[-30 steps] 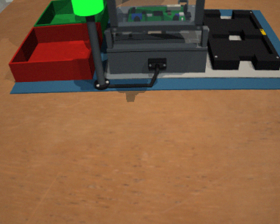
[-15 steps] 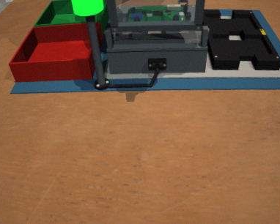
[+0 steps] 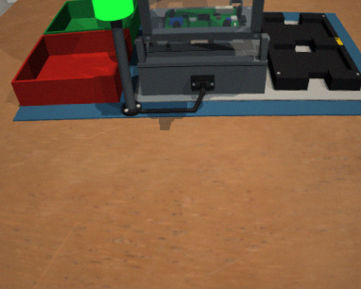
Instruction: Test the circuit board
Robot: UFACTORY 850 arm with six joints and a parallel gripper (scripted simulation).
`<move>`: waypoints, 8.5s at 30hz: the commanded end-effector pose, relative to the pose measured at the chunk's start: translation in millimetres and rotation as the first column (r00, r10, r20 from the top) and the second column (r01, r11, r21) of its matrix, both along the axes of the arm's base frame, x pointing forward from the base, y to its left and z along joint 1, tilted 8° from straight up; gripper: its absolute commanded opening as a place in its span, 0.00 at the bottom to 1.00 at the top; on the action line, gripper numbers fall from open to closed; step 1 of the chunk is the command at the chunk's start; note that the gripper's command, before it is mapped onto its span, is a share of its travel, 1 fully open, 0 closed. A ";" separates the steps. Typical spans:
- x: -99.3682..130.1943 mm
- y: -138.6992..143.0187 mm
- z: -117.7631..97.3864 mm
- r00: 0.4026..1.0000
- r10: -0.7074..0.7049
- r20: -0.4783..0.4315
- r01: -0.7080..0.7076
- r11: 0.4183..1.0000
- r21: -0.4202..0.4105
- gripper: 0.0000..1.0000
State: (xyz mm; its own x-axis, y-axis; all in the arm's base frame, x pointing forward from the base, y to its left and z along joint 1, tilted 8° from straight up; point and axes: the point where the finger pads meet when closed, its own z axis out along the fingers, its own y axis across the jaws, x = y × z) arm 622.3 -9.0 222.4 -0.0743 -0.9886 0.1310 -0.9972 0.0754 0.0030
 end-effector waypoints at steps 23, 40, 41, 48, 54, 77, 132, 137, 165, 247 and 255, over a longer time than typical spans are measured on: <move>-0.3 2.9 21.6 1.000 0.000 0.002 0.000 1.000 0.000 1.00; -68.6 8.0 21.6 1.000 0.000 0.002 0.000 1.000 0.000 1.00; -75.5 8.5 21.6 1.000 0.000 0.002 0.000 1.000 0.000 1.00; -106.9 10.9 21.7 1.000 0.000 0.002 0.000 1.000 0.000 1.00; -128.3 12.5 21.7 1.000 0.000 0.002 0.000 1.000 0.000 1.00; -131.7 8.6 -9.6 1.000 0.000 0.002 0.000 1.000 0.000 1.00; -133.4 -13.5 -177.8 1.000 0.000 0.002 0.000 1.000 0.000 1.00; -133.4 -15.0 -189.3 1.000 0.000 0.002 0.000 1.000 0.000 1.00; -133.2 -20.1 -227.7 1.000 0.000 0.002 0.000 1.000 0.000 0.95; -133.2 -20.1 -227.7 1.000 0.000 0.002 0.000 1.000 0.000 0.79; -133.2 -20.0 -227.2 1.000 0.000 0.002 0.000 1.000 0.000 0.79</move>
State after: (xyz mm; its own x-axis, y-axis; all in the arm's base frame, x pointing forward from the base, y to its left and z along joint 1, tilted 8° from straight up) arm 488.3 -29.1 -5.8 -0.0745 -0.9886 0.1309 -0.9972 0.0754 0.0022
